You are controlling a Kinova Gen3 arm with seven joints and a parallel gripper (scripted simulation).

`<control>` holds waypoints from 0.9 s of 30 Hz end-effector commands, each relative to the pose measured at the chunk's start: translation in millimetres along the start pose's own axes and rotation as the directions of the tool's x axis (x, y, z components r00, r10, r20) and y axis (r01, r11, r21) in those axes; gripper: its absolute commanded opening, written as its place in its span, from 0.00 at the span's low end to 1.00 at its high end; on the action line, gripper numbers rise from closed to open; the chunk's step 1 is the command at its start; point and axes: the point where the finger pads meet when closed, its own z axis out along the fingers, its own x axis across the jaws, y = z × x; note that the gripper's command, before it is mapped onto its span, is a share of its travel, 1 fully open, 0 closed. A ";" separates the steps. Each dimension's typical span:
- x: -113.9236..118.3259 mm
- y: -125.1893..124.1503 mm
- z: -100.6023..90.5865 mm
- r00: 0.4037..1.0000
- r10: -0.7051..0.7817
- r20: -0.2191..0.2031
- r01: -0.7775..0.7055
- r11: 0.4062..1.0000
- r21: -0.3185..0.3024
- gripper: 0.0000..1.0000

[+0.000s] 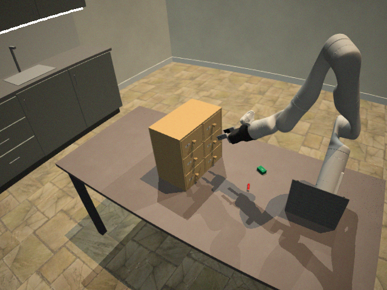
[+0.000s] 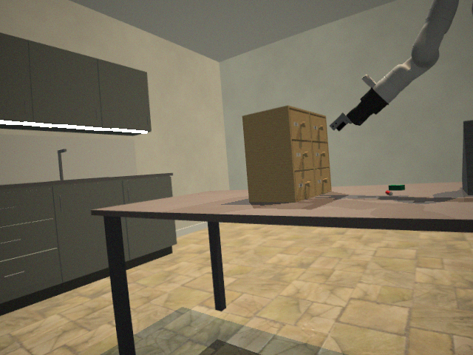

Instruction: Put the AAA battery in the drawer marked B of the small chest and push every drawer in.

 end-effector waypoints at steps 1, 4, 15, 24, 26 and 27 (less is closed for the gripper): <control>-3.5 -6.6 -4.3 1.000 0.007 0.005 -0.007 1.000 -0.010 1.00; -3.2 -7.1 -5.9 1.000 0.007 0.004 -0.007 1.000 -0.029 1.00; -2.7 -8.2 -10.5 1.000 0.006 0.003 -0.006 0.997 -0.082 1.00; -2.1 -8.1 -14.1 1.000 0.005 0.001 -0.004 0.992 -0.129 1.00; -1.0 -7.1 -14.2 1.000 0.003 -0.002 -0.004 0.990 -0.138 1.00; -1.0 -7.1 -14.2 1.000 0.003 -0.002 -0.004 0.990 -0.138 1.00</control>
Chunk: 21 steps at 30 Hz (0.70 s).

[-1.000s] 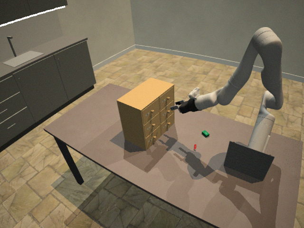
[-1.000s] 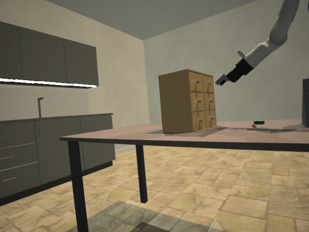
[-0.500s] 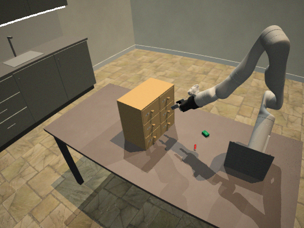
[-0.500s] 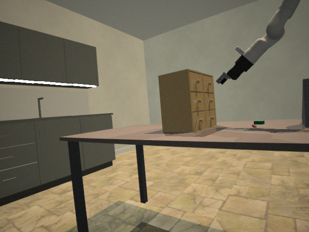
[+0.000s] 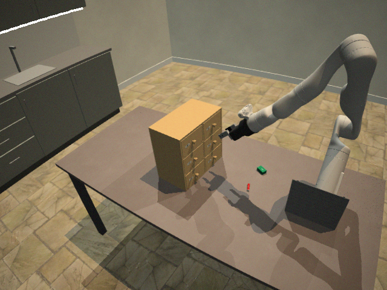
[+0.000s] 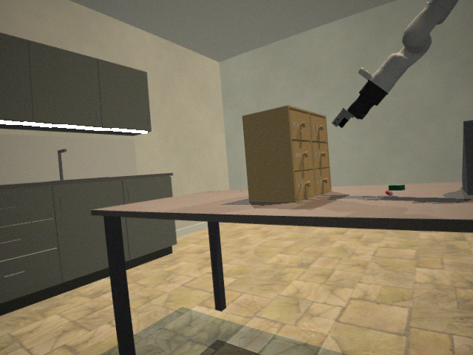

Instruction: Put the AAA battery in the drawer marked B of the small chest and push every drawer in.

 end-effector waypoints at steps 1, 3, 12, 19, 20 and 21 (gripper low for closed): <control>-3.2 -2.2 -1.5 1.000 -0.006 0.000 0.006 1.000 0.000 1.00; -2.6 -1.7 -1.8 1.000 -0.007 -0.002 0.007 1.000 -0.008 1.00; -8.0 -5.9 -8.0 1.000 -0.003 0.017 0.004 1.000 -0.030 1.00; -9.0 -5.6 -7.1 1.000 -0.007 0.017 0.008 0.999 -0.042 1.00; -9.1 -5.7 -7.2 1.000 -0.008 0.018 0.008 0.999 -0.045 1.00; -9.2 -5.8 -7.3 1.000 -0.008 0.018 0.008 0.999 -0.048 1.00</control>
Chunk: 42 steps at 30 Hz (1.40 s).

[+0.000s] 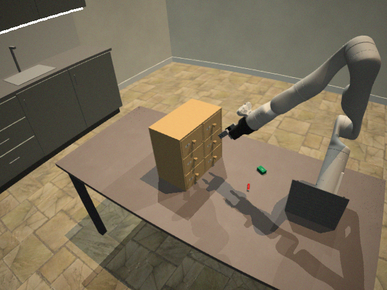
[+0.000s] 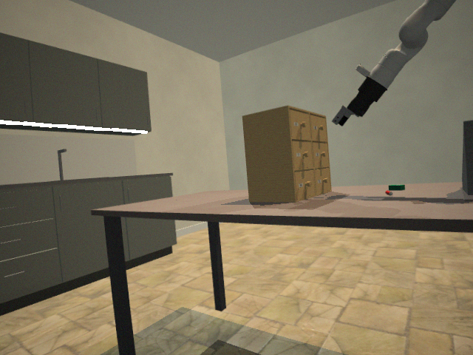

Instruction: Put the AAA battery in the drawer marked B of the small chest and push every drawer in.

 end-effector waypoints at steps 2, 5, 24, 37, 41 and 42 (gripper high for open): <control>-3.1 -3.5 -2.2 1.000 -0.015 0.005 0.015 1.000 -0.007 1.00; -3.0 -3.6 -3.5 1.000 -0.015 0.005 0.015 1.000 -0.016 1.00; -3.0 -5.2 -14.8 1.000 -0.016 0.004 0.016 0.994 -0.111 1.00; -2.9 -6.5 -24.5 1.000 -0.016 0.004 0.016 0.978 -0.206 1.00; -1.1 -6.1 -26.5 1.000 -0.013 0.001 0.013 0.969 -0.247 1.00; -1.1 -6.3 -27.5 1.000 -0.013 0.001 0.013 0.967 -0.256 1.00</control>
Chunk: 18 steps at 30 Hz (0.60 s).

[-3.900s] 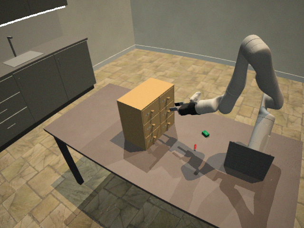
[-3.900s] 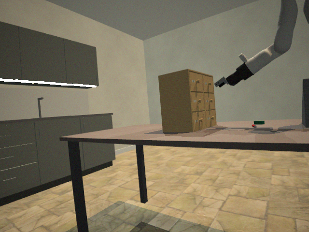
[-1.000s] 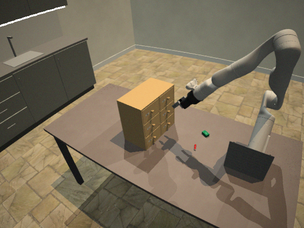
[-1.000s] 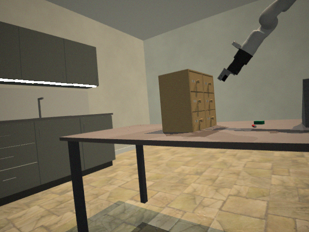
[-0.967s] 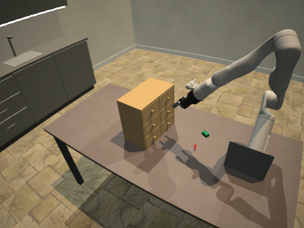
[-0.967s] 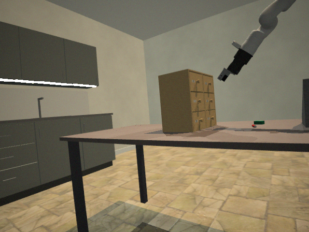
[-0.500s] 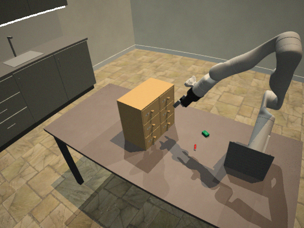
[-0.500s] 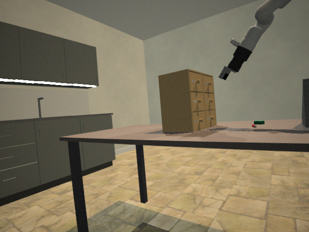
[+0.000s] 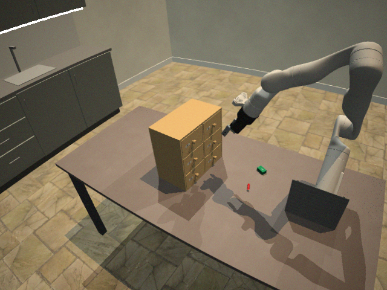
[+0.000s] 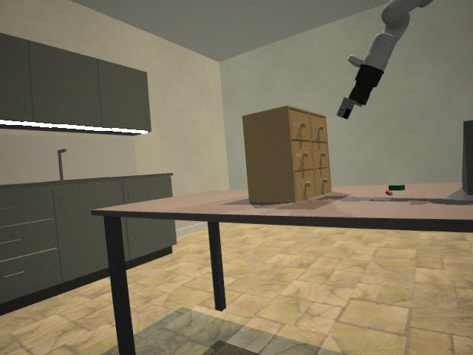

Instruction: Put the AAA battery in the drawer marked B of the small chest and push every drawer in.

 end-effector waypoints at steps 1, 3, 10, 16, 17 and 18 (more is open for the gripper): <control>0.8 -2.8 -1.8 1.000 0.001 -0.006 -0.001 1.000 -0.029 1.00; 0.8 -2.6 -3.8 1.000 0.001 -0.006 -0.001 0.999 -0.048 1.00; 0.8 -2.1 -8.6 1.000 0.001 -0.006 -0.001 0.995 -0.097 1.00; 0.6 -1.5 -14.3 1.000 0.000 -0.005 -0.001 0.988 -0.153 1.00; 0.6 -1.4 -15.2 1.000 0.000 -0.005 -0.001 0.987 -0.162 1.00; 0.6 -1.3 -16.1 1.000 0.000 -0.005 -0.001 0.985 -0.172 1.00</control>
